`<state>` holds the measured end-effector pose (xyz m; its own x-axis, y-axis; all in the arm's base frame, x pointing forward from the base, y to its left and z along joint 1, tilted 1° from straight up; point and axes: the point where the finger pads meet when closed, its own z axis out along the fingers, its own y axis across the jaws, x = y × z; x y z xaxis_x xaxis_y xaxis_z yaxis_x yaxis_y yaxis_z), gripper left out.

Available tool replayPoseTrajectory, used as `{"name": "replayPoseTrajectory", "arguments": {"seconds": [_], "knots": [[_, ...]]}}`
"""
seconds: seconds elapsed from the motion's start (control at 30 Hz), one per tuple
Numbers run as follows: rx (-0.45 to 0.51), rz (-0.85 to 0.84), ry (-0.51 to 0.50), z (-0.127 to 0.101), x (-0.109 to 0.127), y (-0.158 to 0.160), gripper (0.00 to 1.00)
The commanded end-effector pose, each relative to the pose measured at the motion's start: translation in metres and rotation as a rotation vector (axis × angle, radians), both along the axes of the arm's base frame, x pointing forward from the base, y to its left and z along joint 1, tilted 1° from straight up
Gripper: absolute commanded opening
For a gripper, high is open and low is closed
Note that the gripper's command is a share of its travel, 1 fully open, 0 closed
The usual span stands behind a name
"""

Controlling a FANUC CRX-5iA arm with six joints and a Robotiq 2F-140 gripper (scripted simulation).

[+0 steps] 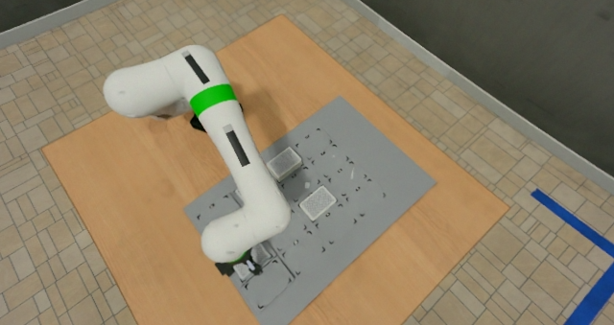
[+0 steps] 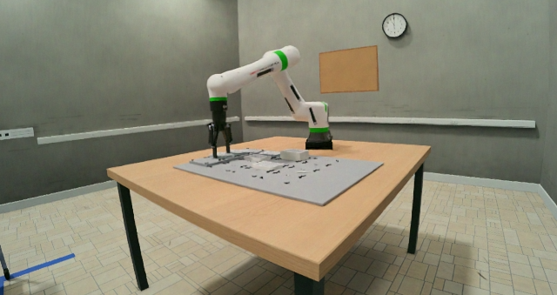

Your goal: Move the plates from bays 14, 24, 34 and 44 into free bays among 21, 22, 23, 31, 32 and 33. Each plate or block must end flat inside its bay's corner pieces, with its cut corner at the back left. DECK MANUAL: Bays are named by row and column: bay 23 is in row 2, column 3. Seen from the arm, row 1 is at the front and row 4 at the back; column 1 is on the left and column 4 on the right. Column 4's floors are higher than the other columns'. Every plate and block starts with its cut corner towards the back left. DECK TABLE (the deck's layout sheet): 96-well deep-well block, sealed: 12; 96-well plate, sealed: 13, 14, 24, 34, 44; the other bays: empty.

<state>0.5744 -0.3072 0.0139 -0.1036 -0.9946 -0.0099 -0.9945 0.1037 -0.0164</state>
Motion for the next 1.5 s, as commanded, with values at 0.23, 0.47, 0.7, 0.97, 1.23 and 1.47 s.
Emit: {"name": "replayPoseTrajectory", "arguments": {"seconds": [0.23,0.47,0.7,0.97,1.23,1.47], "knots": [[-0.001,0.000,-0.002,0.0012,0.0006,-0.0004,0.10],[-0.001,0.000,-0.002,0.0012,0.0006,-0.0004,0.10],[-0.001,0.000,-0.002,0.0028,0.0006,-0.0005,0.10],[-0.001,0.000,-0.002,0.0055,0.0005,-0.0005,0.10],[-0.001,0.000,-0.002,0.0075,0.0005,-0.0005,0.10],[-0.001,0.000,-0.002,0.0098,0.0004,-0.0005,0.10]]}}
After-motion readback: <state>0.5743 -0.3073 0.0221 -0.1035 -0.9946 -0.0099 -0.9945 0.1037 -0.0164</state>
